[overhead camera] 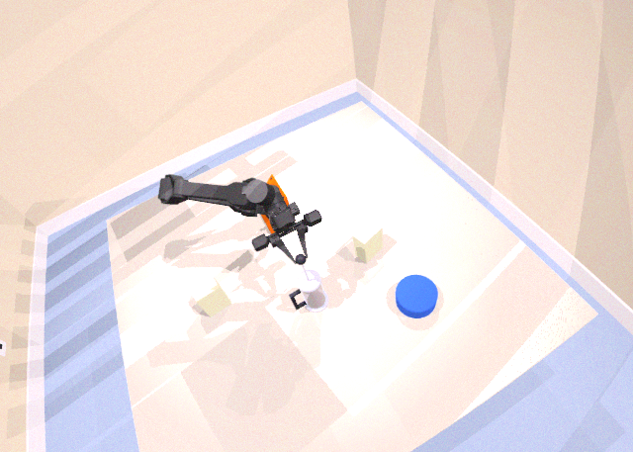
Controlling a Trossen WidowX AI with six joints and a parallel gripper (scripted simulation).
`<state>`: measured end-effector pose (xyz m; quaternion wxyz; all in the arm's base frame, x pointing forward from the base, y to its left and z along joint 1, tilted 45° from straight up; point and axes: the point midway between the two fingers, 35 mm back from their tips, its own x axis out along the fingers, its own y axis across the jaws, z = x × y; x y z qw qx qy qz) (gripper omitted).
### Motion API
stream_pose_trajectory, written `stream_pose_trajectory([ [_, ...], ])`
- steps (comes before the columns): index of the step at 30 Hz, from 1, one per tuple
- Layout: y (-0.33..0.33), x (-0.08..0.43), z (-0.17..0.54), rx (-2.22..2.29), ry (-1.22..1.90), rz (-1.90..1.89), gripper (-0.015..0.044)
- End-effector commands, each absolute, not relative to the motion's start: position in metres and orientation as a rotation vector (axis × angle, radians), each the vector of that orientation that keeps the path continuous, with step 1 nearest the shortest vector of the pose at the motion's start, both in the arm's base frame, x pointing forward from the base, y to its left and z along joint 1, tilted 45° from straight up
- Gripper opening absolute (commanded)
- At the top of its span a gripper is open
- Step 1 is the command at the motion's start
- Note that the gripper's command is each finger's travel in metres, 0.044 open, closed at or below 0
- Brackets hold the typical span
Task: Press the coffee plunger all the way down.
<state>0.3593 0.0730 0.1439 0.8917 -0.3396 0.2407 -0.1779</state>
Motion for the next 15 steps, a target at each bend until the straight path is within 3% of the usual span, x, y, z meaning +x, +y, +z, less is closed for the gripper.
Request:
stream_pose_trajectory([
  [1,0.064,0.358,0.132,-0.712,0.523,-0.371,0.0116],
  [15,0.049,0.360,0.114,-0.711,0.525,-0.370,0.0116],
])
